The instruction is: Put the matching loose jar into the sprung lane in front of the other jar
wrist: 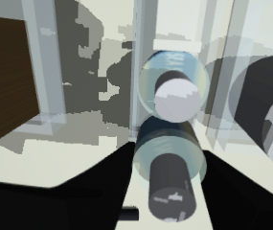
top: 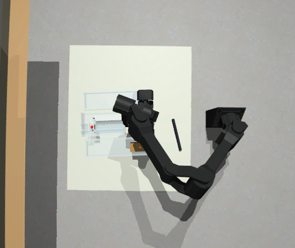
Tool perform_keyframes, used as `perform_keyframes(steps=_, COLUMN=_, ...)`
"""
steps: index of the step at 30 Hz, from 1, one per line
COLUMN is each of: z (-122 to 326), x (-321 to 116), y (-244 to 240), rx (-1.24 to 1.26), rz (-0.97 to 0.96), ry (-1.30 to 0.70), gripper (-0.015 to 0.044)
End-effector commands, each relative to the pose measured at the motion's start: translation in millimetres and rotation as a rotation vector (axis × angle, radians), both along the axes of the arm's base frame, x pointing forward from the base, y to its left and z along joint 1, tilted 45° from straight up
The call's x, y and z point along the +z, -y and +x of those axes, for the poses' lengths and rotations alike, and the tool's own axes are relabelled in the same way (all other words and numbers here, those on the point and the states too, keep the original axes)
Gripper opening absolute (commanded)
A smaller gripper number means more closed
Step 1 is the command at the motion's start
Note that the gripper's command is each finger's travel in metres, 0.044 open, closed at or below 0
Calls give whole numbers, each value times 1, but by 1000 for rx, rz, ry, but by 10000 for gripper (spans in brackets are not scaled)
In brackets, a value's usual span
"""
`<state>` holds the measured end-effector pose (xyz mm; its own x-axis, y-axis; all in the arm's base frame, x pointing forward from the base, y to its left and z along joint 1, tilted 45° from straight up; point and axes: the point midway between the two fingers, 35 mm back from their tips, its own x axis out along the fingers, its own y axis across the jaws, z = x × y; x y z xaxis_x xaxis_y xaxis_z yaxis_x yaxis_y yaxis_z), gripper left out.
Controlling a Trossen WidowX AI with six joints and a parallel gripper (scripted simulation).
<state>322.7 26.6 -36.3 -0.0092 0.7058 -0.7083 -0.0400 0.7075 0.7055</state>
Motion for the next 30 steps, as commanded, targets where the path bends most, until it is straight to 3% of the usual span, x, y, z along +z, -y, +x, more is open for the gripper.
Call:
perform_keyframes(steps=1, z=13, x=5, y=3, rx=-9, rz=0, ry=36, gripper=0)
perform_keyframes(steps=30, z=20, x=7, y=4, rx=-9, rz=0, ry=36, gripper=0)
